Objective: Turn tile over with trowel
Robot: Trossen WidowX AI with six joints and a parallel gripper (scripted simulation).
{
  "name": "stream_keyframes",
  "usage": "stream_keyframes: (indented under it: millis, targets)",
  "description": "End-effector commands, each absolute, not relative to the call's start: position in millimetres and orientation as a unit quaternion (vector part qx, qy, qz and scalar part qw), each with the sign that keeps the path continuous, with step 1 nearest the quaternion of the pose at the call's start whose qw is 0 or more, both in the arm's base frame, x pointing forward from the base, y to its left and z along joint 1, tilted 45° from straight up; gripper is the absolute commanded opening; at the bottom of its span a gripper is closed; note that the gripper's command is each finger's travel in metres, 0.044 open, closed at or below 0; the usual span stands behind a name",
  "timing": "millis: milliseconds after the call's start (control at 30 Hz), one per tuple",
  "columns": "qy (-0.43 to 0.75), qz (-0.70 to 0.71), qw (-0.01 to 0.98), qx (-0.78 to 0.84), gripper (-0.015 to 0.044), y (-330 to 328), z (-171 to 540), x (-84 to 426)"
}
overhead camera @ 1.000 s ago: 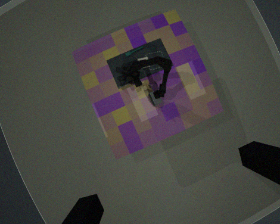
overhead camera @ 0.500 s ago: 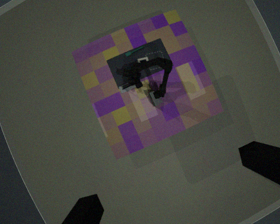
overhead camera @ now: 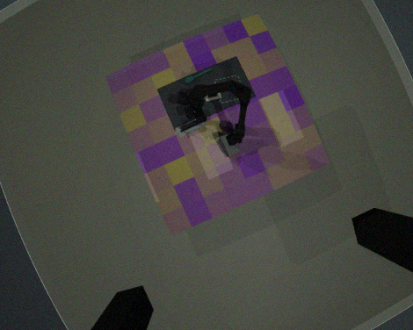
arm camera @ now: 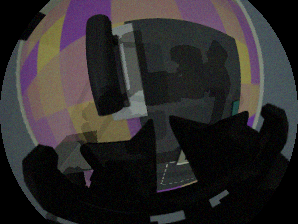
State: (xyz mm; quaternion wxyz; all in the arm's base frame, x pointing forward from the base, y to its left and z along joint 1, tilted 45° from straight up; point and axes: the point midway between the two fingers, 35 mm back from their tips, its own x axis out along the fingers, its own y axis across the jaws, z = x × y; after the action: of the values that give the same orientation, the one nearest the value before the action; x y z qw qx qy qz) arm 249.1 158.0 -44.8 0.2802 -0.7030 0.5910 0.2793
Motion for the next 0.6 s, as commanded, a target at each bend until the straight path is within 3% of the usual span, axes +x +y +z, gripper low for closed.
stream_keyframes:
  millis: [0, 567]
  targets:
    - [0.592, 0.278, 0.276, -0.704, 0.01, 159.3, -42.5, 261.4]
    - [0.591, 0.277, 0.278, -0.704, 0.01, 165.3, -32.8, 294.1]
